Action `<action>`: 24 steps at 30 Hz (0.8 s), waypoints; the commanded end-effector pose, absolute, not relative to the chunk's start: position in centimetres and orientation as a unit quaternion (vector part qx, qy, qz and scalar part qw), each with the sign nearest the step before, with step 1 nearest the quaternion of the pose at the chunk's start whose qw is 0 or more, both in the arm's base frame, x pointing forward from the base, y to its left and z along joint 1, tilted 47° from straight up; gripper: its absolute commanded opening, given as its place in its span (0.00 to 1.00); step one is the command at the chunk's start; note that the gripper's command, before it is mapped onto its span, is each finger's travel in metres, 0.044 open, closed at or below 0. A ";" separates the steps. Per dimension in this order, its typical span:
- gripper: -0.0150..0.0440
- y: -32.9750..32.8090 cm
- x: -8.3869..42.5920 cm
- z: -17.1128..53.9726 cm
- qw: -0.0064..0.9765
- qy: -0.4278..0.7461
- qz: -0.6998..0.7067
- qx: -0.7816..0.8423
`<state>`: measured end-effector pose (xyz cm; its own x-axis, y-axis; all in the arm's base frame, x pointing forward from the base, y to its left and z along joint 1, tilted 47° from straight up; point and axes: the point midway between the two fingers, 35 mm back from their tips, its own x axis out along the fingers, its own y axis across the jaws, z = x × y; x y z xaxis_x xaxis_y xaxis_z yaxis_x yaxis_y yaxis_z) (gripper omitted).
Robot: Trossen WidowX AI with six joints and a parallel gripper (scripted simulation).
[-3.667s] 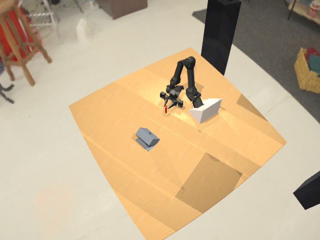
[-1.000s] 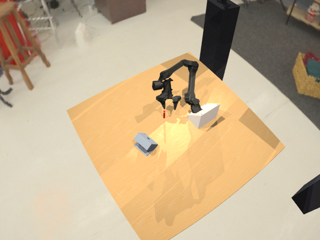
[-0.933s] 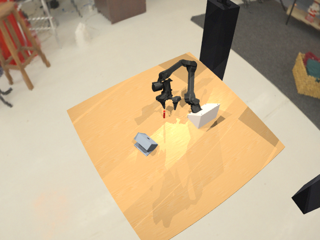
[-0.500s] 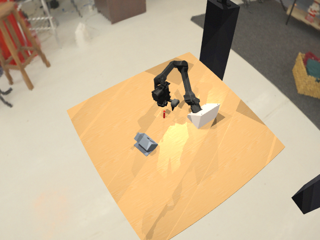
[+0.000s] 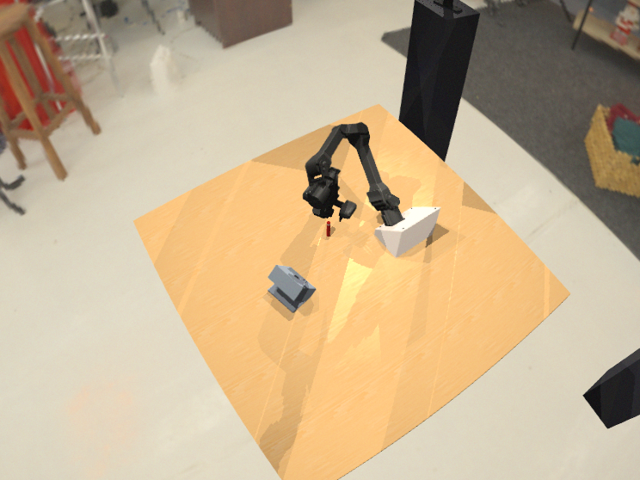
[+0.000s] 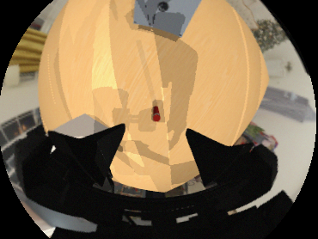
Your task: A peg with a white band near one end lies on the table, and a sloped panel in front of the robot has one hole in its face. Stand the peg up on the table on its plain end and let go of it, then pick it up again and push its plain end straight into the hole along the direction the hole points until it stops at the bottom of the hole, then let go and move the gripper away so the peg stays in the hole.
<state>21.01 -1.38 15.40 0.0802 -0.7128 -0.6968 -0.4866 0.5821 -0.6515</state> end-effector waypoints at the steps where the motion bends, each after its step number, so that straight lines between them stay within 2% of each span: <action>1: 1.00 -1.7 21.2 15.1 0.587 0.669 -0.108 -0.443; 24: 1.00 -4.2 21.6 12.7 0.604 0.665 -0.131 -0.420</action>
